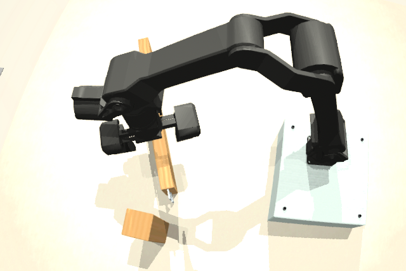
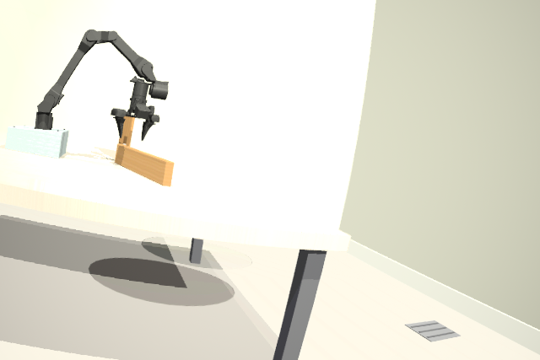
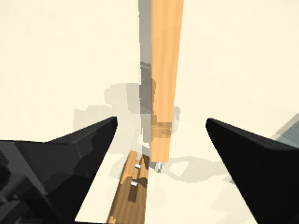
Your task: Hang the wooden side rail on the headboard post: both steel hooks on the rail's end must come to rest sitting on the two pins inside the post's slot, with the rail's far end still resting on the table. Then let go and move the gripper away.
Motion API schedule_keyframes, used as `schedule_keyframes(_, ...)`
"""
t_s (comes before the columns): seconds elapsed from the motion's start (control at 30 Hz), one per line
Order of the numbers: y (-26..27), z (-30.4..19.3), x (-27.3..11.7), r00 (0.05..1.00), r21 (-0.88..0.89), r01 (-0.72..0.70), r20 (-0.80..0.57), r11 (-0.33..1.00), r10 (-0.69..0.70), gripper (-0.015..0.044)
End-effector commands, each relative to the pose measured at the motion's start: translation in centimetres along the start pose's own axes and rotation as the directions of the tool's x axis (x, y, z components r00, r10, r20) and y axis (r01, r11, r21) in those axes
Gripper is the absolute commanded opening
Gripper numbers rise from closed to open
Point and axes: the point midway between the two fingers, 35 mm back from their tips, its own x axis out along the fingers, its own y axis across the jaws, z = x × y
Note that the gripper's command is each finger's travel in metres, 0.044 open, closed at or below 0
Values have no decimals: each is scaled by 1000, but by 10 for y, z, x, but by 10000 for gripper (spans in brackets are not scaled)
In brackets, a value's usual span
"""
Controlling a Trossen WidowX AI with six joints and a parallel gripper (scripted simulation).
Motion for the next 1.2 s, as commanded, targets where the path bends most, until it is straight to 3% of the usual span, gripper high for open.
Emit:
schedule_keyframes(0.0, -2, 0, 12, 1000, 4, 11, 1, 1000, -11, 440)
schedule_keyframes(1.17, -2, 0, 63, 1000, 4, 11, 1, 1000, -11, 440)
